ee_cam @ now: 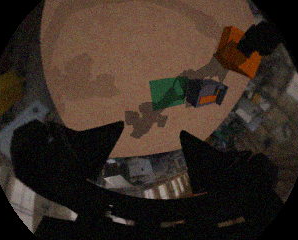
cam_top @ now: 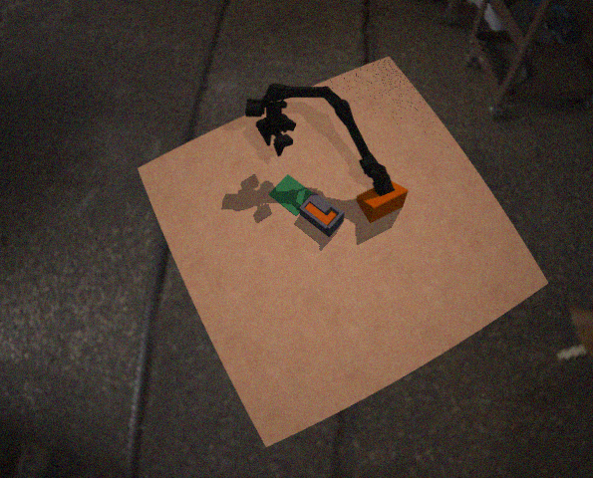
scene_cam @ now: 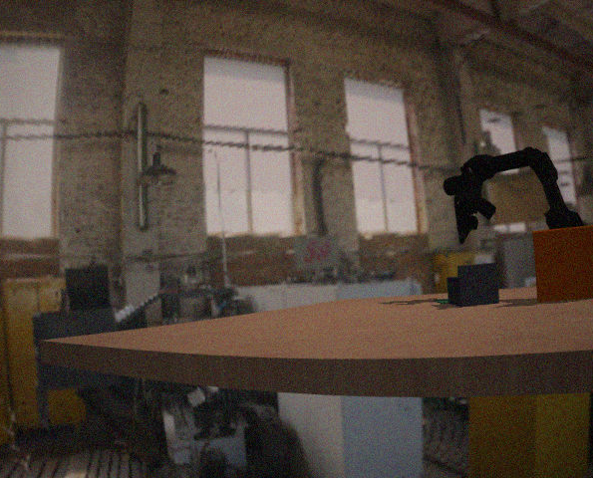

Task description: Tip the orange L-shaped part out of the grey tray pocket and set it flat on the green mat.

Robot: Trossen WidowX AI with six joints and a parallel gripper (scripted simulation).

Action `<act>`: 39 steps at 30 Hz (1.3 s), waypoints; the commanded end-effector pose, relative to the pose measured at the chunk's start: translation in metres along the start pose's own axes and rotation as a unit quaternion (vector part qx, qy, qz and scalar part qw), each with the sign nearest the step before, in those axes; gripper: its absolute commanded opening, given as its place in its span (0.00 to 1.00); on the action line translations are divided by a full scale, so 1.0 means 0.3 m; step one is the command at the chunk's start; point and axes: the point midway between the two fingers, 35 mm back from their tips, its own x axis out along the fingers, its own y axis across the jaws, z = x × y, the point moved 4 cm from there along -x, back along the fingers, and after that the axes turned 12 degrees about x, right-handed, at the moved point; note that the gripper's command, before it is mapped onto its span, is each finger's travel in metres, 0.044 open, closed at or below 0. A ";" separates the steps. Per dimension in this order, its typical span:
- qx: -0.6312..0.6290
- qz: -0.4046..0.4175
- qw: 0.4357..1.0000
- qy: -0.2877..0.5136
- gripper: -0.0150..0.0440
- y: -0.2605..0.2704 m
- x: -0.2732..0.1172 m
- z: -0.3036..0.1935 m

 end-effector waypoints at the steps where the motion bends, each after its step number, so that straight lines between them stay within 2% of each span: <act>1: -0.012 -0.001 1.000 -0.002 0.89 -0.009 0.006 -0.003; 5: -0.179 -0.019 0.983 -0.030 0.71 -0.133 0.080 -0.032; 8: -0.372 -0.041 0.925 -0.058 0.58 -0.289 0.158 -0.042; 12: -0.526 -0.059 0.845 -0.078 0.56 -0.427 0.216 -0.028; 18: -0.721 -0.083 0.681 -0.100 0.56 -0.615 0.283 0.023; 23: -0.842 -0.098 0.517 -0.117 0.56 -0.750 0.326 0.090; 29: -0.943 -0.116 0.282 -0.135 0.56 -0.895 0.369 0.198; 39: -0.966 -0.139 -0.140 -0.168 0.56 -1.055 0.422 0.417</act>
